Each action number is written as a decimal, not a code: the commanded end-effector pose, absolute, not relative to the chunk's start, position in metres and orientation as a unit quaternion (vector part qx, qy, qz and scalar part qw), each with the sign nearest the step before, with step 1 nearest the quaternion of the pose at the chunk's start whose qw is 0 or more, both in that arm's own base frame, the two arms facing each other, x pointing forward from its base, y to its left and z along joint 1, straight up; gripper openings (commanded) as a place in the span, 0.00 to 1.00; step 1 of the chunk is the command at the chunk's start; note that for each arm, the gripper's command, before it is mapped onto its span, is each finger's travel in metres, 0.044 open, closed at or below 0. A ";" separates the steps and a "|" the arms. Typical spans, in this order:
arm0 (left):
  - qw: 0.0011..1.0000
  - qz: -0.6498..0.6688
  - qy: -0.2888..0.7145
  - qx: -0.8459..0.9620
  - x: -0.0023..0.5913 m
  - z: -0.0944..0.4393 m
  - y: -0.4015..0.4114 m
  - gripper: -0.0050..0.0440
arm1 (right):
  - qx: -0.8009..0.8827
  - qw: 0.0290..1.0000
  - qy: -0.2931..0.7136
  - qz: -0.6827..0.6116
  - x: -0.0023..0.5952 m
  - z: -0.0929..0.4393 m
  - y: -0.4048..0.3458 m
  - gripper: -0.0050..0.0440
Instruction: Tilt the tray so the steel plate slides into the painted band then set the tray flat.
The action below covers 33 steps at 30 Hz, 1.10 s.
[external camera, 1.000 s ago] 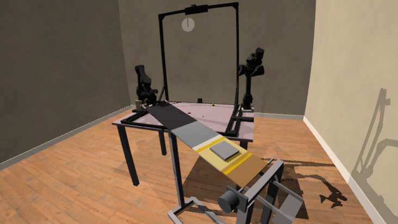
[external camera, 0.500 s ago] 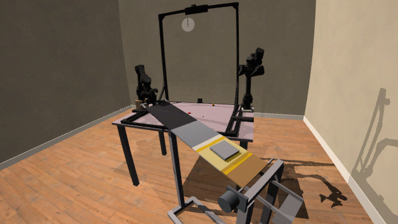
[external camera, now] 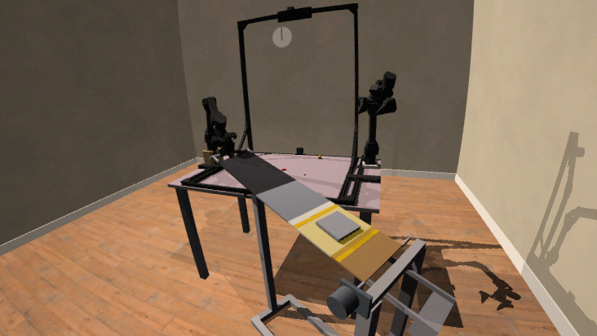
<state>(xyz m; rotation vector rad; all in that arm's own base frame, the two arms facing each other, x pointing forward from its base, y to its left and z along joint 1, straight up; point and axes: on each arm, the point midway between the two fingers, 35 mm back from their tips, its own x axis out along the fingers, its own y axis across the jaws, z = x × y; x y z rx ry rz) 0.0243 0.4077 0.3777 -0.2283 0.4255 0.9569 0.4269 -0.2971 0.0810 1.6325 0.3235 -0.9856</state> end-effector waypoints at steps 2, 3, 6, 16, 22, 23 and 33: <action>0.860 0.455 0.203 -0.107 0.025 0.378 0.408 1.00 | 0.695 0.571 0.133 -0.417 0.427 0.083 -0.298 0.10; 0.860 0.455 0.203 -0.107 0.025 0.378 0.408 1.00 | 0.695 0.571 0.133 -0.417 0.425 0.070 -0.297 0.10; 0.860 0.455 0.203 -0.107 0.025 0.378 0.408 1.00 | 0.694 0.569 0.137 -0.420 0.425 0.066 -0.297 0.10; 0.860 0.455 0.203 -0.107 0.025 0.378 0.408 1.00 | 0.692 0.563 0.145 -0.427 0.424 0.060 -0.296 0.10; 0.860 0.455 0.203 -0.107 0.025 0.378 0.408 1.00 | 0.692 0.563 0.147 -0.428 0.423 0.054 -0.296 0.10; 0.860 0.455 0.203 -0.107 0.025 0.378 0.408 1.00 | 0.692 0.562 0.147 -0.429 0.423 0.052 -0.296 0.10; 0.860 0.455 0.203 -0.107 0.025 0.378 0.408 1.00 | 0.690 0.558 0.154 -0.434 0.421 0.032 -0.295 0.10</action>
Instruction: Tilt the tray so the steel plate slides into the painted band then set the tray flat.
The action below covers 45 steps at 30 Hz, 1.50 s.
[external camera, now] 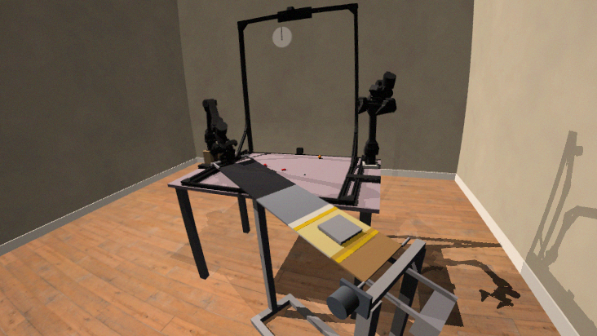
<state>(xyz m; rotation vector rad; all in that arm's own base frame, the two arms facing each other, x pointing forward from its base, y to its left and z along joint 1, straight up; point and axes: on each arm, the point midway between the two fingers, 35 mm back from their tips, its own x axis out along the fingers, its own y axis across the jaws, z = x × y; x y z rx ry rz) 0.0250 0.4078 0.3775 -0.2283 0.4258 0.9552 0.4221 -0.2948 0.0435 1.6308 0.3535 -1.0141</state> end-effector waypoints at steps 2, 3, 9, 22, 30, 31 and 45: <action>0.860 0.455 0.203 -0.107 0.025 0.378 0.408 1.00 | 0.690 0.557 0.156 -0.436 0.420 0.027 -0.295 0.10; 0.860 0.455 0.203 -0.107 0.025 0.378 0.408 1.00 | 0.689 0.556 0.157 -0.437 0.420 0.024 -0.294 0.10; 0.860 0.455 0.203 -0.107 0.025 0.378 0.408 1.00 | 0.688 0.553 0.161 -0.440 0.419 0.014 -0.294 0.10; 0.860 0.455 0.203 -0.107 0.025 0.378 0.408 1.00 | 0.686 0.546 0.172 -0.449 0.416 -0.018 -0.293 0.10; 0.860 0.455 0.203 -0.107 0.025 0.378 0.408 1.00 | 0.685 0.544 0.176 -0.452 0.416 -0.033 -0.292 0.10; 0.860 0.455 0.203 -0.107 0.025 0.378 0.408 1.00 | 0.685 0.544 0.177 -0.452 0.416 -0.036 -0.292 0.10; 0.860 0.455 0.203 -0.107 0.025 0.378 0.408 1.00 | 0.684 0.541 0.181 -0.456 0.415 -0.066 -0.292 0.10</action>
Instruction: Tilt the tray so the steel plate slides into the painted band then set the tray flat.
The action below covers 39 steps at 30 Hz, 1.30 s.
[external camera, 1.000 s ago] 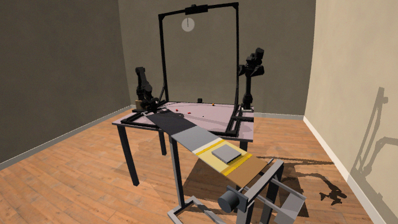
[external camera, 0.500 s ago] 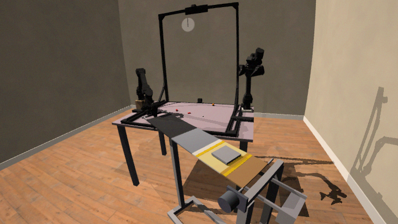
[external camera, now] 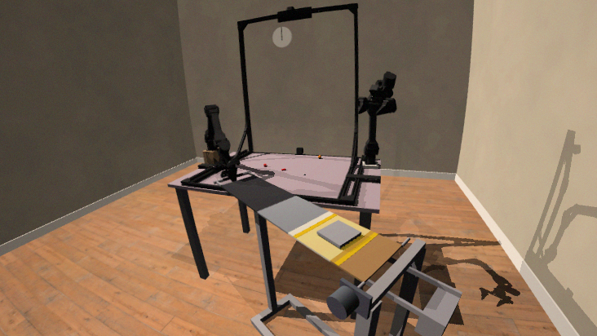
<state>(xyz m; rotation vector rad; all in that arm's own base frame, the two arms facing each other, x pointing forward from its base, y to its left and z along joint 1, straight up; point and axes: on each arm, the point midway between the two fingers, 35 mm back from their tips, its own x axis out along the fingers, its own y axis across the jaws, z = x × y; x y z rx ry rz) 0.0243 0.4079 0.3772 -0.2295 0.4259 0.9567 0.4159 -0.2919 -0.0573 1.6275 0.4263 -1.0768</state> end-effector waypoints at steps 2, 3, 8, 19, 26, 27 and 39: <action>0.860 0.455 0.203 -0.107 0.025 0.378 0.408 1.00 | 0.684 0.541 0.181 -0.456 0.415 -0.071 -0.292 0.10; 0.860 0.455 0.203 -0.107 0.025 0.378 0.408 1.00 | 0.684 0.541 0.181 -0.456 0.415 -0.071 -0.292 0.78; 0.860 0.455 0.203 -0.107 0.025 0.378 0.408 1.00 | 0.684 0.541 0.181 -0.456 0.415 -0.071 -0.292 0.78; 0.860 0.455 0.203 -0.107 0.025 0.378 0.408 1.00 | 0.684 0.541 0.181 -0.456 0.415 -0.071 -0.292 0.78; 0.860 0.455 0.203 -0.107 0.025 0.378 0.408 1.00 | 0.684 0.541 0.181 -0.456 0.394 -0.038 -0.282 1.00; 0.860 0.455 0.203 -0.107 0.025 0.378 0.408 1.00 | 0.684 0.541 0.181 -0.456 0.389 -0.030 -0.280 1.00; 0.860 0.455 0.203 -0.107 0.025 0.378 0.408 1.00 | 0.684 0.541 0.181 -0.456 0.363 0.011 -0.268 1.00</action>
